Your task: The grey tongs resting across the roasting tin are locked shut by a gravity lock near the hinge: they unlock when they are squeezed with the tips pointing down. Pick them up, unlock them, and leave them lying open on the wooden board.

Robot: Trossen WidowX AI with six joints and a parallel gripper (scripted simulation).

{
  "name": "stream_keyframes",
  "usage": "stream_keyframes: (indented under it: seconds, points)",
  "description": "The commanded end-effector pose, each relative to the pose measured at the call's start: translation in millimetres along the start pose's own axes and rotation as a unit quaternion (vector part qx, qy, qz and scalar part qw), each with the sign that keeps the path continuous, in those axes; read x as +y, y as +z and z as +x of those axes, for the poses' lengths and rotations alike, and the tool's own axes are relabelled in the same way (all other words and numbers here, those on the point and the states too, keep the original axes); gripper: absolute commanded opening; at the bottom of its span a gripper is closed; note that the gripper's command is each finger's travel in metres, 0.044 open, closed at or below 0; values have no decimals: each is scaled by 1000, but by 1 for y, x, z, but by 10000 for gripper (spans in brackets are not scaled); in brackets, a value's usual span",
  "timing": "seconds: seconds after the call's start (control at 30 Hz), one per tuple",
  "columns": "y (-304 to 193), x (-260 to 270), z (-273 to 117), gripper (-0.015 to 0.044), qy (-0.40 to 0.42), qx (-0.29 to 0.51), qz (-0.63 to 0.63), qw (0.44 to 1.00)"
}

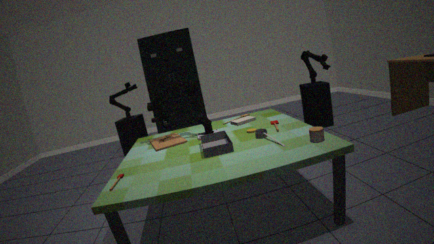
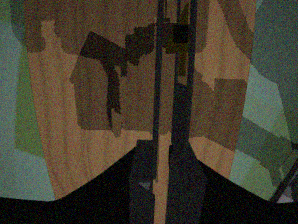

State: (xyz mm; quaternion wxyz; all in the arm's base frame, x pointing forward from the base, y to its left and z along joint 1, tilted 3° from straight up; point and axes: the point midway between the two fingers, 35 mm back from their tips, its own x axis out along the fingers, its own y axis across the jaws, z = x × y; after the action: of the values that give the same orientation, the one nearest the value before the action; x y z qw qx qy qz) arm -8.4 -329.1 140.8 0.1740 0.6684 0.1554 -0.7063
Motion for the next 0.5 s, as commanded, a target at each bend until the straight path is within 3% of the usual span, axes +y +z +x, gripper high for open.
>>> stream_keyframes:
  seconds: [0.0,0.47]
  points:
    - [0,0,6,-150,1,0,-3,1000]
    - [0,0,29,-150,1,0,-3,1000]
